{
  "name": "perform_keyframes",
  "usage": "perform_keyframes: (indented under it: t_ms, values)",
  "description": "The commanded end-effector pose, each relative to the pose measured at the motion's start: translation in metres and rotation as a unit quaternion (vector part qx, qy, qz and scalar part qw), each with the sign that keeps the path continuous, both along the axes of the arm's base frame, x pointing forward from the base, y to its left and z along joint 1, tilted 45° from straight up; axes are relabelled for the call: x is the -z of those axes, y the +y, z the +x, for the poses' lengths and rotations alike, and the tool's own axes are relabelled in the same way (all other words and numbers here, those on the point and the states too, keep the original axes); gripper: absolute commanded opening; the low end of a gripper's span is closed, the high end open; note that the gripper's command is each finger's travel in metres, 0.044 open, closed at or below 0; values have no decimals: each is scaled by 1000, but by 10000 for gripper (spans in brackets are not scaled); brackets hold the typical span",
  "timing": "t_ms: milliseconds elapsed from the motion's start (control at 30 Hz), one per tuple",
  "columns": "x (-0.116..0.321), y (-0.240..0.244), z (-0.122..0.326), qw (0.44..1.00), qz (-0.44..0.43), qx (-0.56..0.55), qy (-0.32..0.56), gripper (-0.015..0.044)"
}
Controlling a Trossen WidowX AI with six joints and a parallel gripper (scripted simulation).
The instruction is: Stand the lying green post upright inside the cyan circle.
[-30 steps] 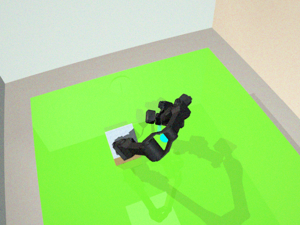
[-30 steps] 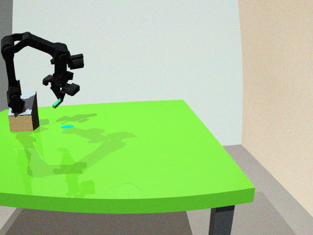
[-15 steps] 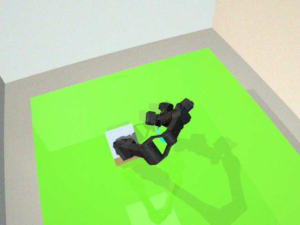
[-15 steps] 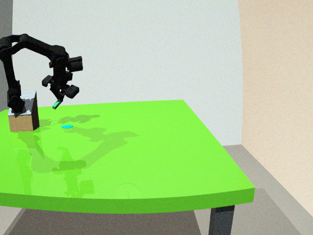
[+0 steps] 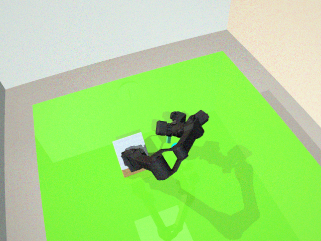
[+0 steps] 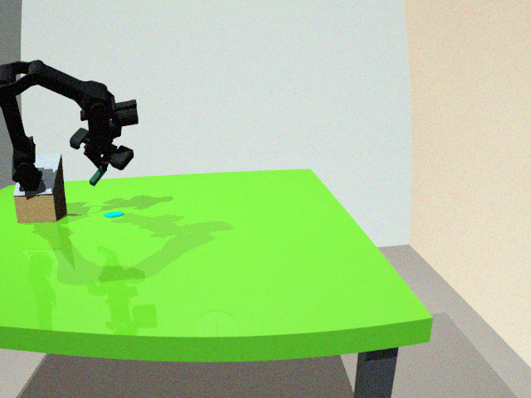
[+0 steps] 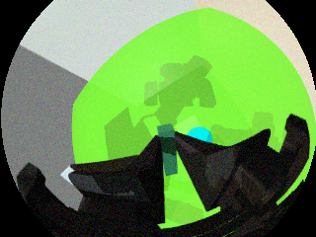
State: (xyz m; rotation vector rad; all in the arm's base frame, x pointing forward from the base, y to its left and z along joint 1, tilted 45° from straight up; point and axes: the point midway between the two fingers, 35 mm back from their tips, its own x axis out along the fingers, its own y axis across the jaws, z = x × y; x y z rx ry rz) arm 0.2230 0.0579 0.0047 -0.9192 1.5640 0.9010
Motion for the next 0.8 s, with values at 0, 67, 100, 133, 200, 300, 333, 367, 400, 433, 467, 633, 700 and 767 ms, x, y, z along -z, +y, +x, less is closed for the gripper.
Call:
perform_keyframes:
  t_ms: [0, 67, 100, 133, 200, 300, 333, 367, 400, 433, 467, 633, 700, 767]
  values:
    - [1, 0, -2, 1000, 13, -2, 0, 23]
    - [1, 0, -2, 1000, 20, -2, -2, 23]
    - [1, 0, -2, 1000, 24, -2, -3, 23]
    - [1, 0, -2, 1000, 27, -2, -3, 23]
    - [1, 0, -2, 999, 35, -2, -5, 23]
    - [1, 0, -2, 999, 45, -3, -8, 23]
    - [1, -1, -2, 999, 49, -3, -9, 23]
    - [1, -1, -2, 999, 52, -3, -10, 23]
    - [1, -1, -2, 998, 56, -4, -11, 23]
    - [1, -1, -2, 998, 59, -4, -12, 23]
    - [1, -1, -2, 998, 63, -4, -13, 23]
    - [1, -1, -2, 997, 80, -6, -19, 23]
    - [1, -1, -2, 996, 87, -6, -22, 23]
    - [1, -1, -2, 995, 94, -7, -25, 23]
